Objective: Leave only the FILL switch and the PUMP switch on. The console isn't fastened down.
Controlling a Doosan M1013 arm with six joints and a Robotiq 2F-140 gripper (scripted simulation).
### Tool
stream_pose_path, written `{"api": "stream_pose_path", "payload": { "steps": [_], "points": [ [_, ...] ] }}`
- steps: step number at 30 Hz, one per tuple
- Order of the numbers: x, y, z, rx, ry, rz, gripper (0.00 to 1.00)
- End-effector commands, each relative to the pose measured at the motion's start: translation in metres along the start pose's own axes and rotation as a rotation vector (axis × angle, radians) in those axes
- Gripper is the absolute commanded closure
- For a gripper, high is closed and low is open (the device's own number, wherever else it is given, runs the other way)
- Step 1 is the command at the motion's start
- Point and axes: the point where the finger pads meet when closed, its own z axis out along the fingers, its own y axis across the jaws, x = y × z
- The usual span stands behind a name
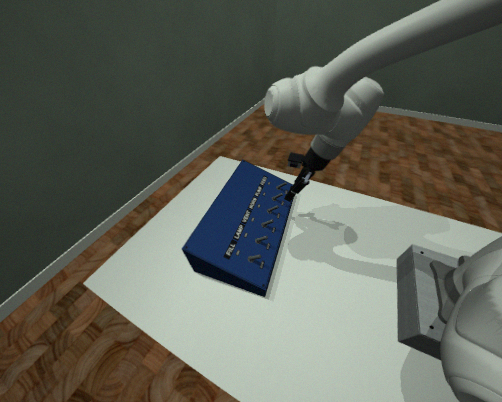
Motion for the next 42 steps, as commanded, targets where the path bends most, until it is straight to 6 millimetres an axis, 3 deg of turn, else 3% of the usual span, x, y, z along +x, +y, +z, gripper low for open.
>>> {"api": "stream_pose_path", "payload": {
  "steps": [1, 42],
  "points": [
    [0.001, 0.000, 0.000, 0.000, 0.001, 0.000, 0.90],
    [0.030, 0.000, 0.000, 0.000, 0.001, 0.000, 0.90]
  ]
}}
